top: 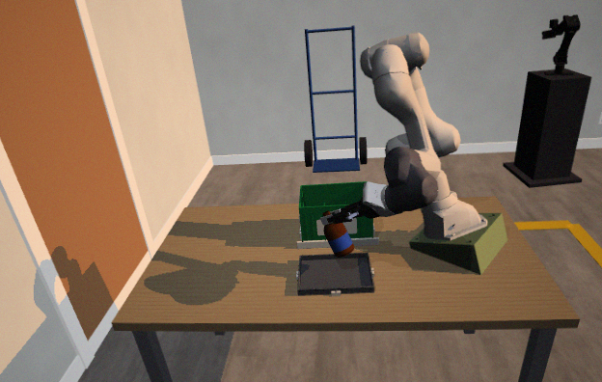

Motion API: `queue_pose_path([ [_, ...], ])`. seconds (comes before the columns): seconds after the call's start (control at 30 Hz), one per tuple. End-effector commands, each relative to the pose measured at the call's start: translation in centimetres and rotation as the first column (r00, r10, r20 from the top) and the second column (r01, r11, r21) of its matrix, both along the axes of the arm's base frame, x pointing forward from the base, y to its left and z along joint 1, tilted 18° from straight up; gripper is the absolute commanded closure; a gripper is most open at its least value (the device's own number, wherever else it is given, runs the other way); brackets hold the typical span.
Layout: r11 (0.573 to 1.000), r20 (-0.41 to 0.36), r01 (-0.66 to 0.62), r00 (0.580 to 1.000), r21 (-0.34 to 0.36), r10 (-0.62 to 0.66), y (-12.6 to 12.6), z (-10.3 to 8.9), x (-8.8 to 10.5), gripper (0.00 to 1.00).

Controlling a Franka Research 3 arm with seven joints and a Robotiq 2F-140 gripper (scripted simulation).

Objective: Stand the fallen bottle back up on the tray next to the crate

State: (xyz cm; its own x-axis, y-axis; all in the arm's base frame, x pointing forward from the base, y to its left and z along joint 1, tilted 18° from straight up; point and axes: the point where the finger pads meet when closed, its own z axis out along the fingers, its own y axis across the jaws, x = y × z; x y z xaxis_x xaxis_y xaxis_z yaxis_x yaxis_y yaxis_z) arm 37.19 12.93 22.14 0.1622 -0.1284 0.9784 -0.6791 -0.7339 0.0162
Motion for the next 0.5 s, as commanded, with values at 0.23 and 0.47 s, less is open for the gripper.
queue_pose_path([
  [0.23,1.000,0.028,-0.003,1.000,-0.018,0.003,0.20,0.21,0.06,1.00],
  [0.47,0.999,0.049,-0.001,0.999,-0.038,0.003,0.19,0.16,0.05,1.00],
])
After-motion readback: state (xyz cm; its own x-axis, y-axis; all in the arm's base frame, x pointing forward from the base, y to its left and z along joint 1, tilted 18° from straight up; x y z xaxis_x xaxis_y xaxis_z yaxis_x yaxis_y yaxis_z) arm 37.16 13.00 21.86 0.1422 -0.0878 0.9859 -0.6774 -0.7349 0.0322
